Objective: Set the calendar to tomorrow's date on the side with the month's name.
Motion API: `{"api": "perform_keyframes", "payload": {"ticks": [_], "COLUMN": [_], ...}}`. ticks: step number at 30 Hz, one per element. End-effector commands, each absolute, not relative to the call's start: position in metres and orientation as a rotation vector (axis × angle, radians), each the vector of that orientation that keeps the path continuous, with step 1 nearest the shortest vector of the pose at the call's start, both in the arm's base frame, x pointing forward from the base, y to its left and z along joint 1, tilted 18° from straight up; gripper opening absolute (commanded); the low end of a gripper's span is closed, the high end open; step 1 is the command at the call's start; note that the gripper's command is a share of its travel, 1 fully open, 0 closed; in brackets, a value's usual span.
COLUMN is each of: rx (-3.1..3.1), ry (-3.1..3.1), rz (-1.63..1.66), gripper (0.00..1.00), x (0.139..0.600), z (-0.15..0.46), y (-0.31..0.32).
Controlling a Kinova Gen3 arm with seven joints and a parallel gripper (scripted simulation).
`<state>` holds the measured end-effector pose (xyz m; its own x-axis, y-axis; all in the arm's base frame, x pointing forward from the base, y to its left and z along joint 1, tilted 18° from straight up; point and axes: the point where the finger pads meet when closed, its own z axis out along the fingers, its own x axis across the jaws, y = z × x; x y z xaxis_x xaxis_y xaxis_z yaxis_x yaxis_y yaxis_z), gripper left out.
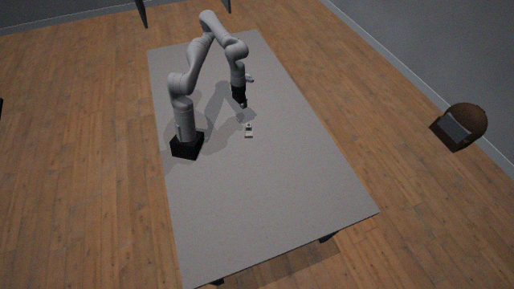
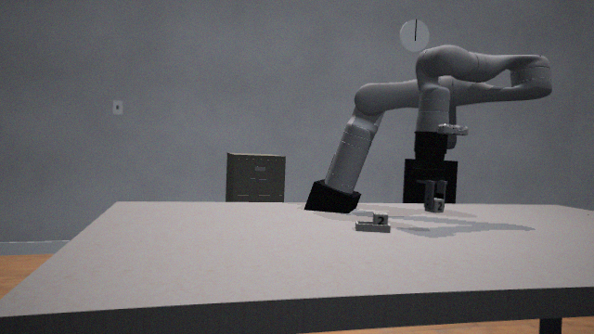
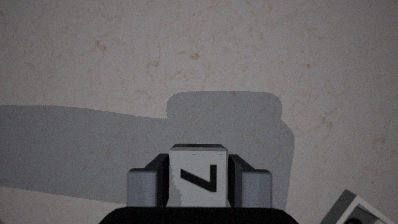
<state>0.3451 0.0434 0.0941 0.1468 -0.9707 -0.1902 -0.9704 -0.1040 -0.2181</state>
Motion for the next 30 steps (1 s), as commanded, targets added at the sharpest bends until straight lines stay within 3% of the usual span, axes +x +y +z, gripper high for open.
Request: {"api": "perform_keyframes", "payload": {"ticks": [1,30], "rx": [-2.126,-2.13], "ry": [1.861,1.857], "rz": [-0.013,-0.014], "gripper": [0.6,0.6], "x": [0.348,0.34], "z": [0.111,0.146], "y": [0.043,0.035]}}
